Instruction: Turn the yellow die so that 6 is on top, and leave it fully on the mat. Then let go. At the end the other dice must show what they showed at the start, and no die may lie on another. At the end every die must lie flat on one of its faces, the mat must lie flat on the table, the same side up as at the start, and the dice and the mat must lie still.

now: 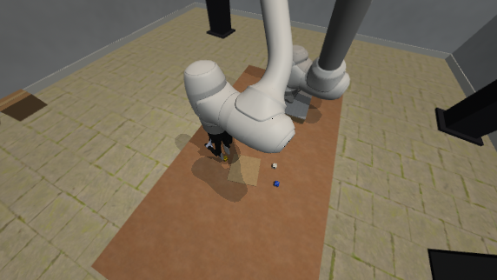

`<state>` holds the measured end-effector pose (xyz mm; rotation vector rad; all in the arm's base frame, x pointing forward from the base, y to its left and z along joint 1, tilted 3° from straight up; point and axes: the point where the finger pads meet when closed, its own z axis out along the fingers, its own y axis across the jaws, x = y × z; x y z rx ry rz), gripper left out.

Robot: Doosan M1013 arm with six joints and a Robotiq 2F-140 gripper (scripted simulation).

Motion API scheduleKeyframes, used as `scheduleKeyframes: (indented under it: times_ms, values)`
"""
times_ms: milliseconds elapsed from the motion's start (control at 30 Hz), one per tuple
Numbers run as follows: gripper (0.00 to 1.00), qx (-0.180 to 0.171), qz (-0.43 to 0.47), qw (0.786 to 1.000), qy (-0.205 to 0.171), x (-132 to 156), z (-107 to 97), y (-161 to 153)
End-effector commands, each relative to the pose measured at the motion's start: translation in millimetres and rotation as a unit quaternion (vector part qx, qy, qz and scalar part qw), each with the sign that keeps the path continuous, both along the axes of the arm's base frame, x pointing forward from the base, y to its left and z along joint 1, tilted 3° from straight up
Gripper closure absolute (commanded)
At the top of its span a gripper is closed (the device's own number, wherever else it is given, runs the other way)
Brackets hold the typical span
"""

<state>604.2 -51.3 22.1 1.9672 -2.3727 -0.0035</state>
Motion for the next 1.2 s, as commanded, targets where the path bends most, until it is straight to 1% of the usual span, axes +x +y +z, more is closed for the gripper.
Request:
scheduleKeyframes:
  times_ms: [0, 500, 1167]
  values:
    - [0.79, 0.000, 0.000, 1.000, 0.000, 0, -5, 0]
    - [0.79, 0.000, 0.000, 1.000, 0.000, -1, -16, -1]
    - [0.79, 0.000, 0.000, 1.000, 0.000, -1, -18, -1]
